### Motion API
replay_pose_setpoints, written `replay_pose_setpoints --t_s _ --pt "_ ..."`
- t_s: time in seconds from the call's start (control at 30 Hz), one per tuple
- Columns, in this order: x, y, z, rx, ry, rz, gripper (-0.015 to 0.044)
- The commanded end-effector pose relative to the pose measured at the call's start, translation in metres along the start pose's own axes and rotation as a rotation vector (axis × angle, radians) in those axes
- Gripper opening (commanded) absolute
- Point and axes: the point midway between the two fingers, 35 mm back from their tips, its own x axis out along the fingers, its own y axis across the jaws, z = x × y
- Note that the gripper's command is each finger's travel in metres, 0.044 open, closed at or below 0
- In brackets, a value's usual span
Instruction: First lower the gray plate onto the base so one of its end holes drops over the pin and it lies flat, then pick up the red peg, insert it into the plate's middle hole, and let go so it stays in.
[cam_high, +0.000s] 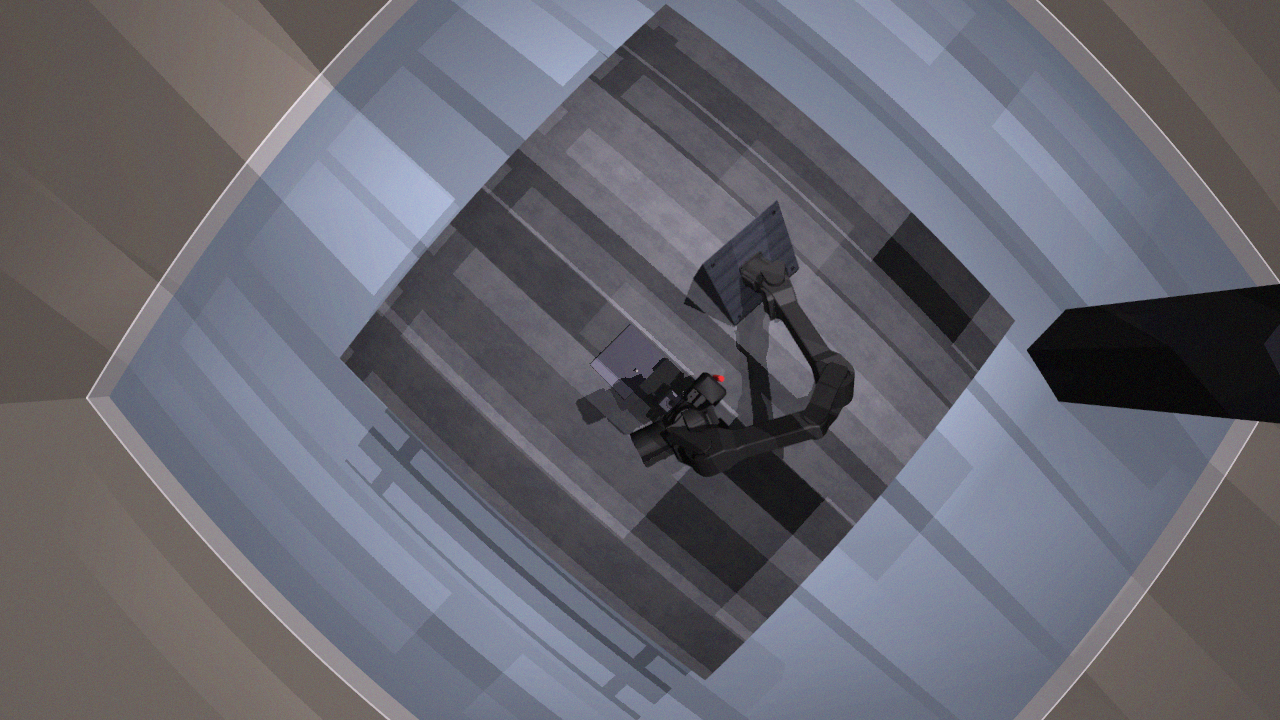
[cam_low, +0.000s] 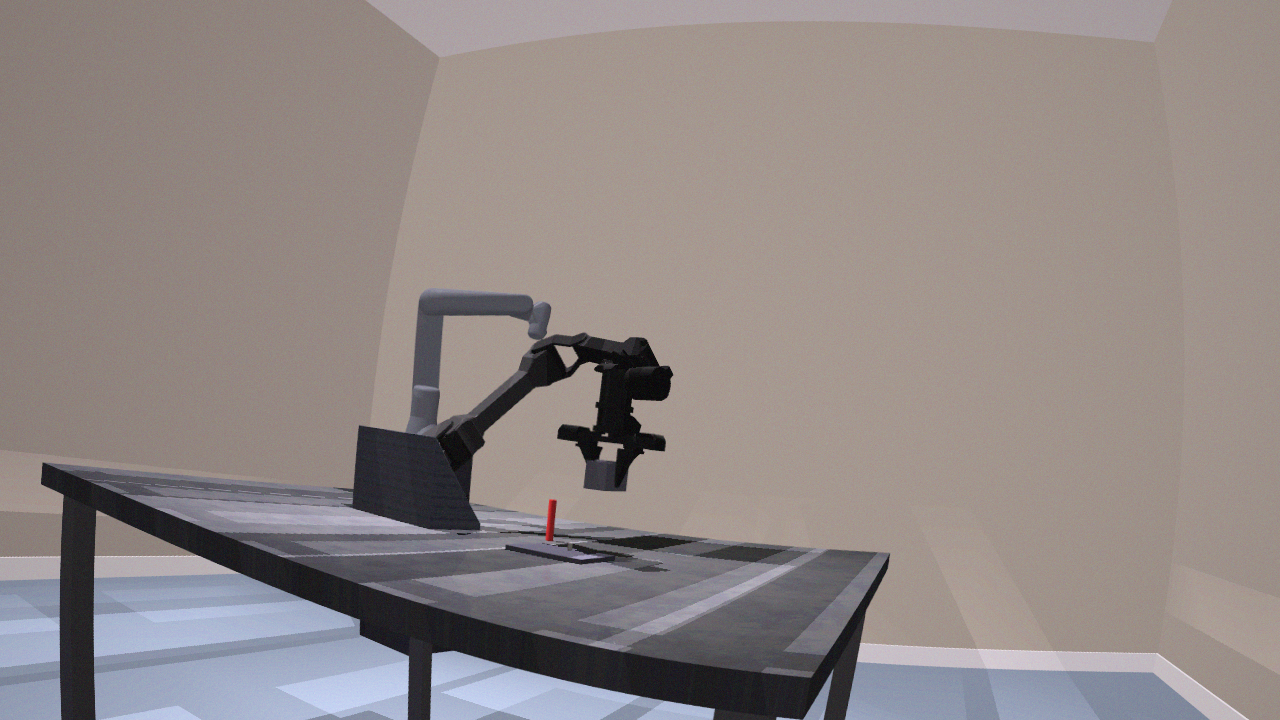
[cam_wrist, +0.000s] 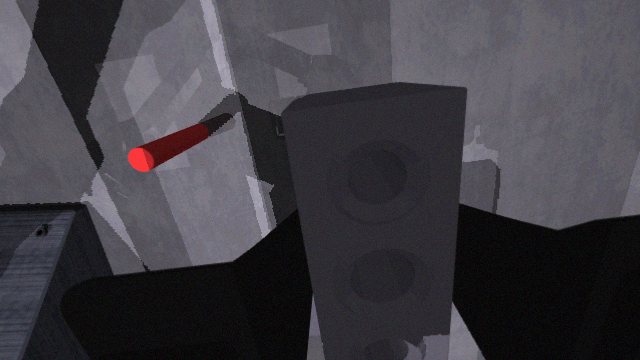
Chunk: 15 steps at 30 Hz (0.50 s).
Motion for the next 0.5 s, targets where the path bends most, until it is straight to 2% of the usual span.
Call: replay_pose_setpoints --t_s 0.0,0.47 --pt "-0.017 0.002 0.001 -0.004 0.003 -0.008 0.0000" --pt "-0.010 -0.005 -0.023 -0.068 0.002 -0.008 0.0000"
